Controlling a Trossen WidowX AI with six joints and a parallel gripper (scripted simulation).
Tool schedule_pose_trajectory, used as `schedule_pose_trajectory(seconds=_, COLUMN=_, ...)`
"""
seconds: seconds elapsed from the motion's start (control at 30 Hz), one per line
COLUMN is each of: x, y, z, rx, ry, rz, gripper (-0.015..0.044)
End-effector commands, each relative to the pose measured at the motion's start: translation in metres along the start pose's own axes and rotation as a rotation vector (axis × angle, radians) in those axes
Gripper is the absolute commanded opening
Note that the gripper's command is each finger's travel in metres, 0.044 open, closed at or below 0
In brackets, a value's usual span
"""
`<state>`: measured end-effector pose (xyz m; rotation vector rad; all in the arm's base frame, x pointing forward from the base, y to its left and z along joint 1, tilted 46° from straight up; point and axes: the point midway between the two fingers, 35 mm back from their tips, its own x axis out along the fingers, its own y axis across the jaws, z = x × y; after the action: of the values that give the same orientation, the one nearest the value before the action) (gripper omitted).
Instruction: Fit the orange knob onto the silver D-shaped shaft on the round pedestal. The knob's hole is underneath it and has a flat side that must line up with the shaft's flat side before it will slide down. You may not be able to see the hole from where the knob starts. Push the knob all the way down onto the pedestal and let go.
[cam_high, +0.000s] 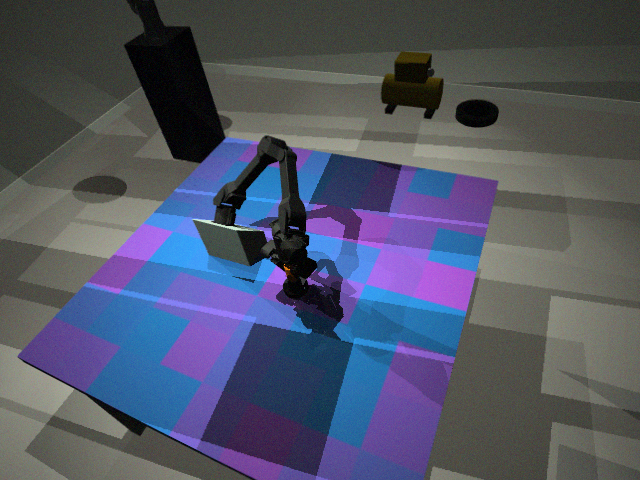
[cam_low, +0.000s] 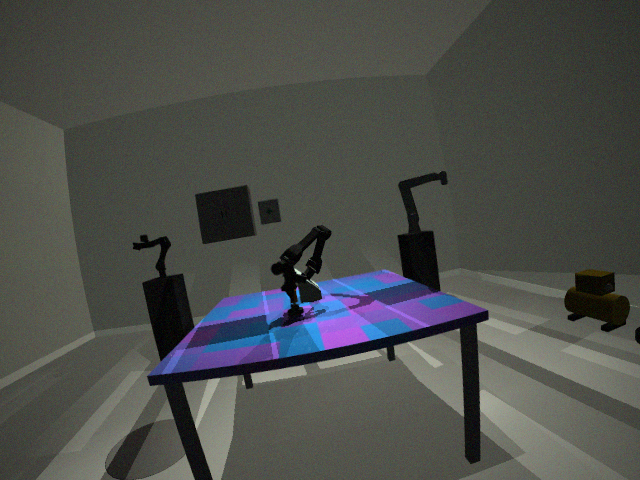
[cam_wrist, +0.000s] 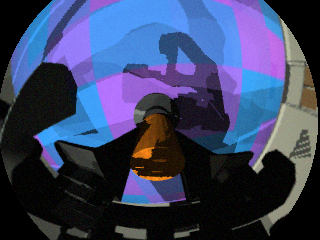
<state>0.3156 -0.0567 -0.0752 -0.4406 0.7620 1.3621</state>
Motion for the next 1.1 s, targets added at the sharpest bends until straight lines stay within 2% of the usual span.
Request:
schedule_pose_trajectory(seconds=0.0, x=0.0001, y=-0.0008, z=-0.0008, rx=0.005, ry=-0.001, rz=-0.002, gripper=0.0000)
schedule_pose_trajectory(seconds=0.67, x=-0.0044, y=-0.0005, z=-0.0012, rx=0.005, ry=-0.001, rz=-0.002, gripper=0.0000)
schedule_pose_trajectory(seconds=0.93, x=-0.0028, y=-0.0007, z=-0.0002, rx=0.207, ry=-0.001, rz=-0.002, gripper=0.0000)
schedule_pose_trajectory(seconds=1.07, x=-0.0011, y=0.0000, z=-0.0005, rx=0.214, ry=-0.001, rz=-0.002, gripper=0.0000)
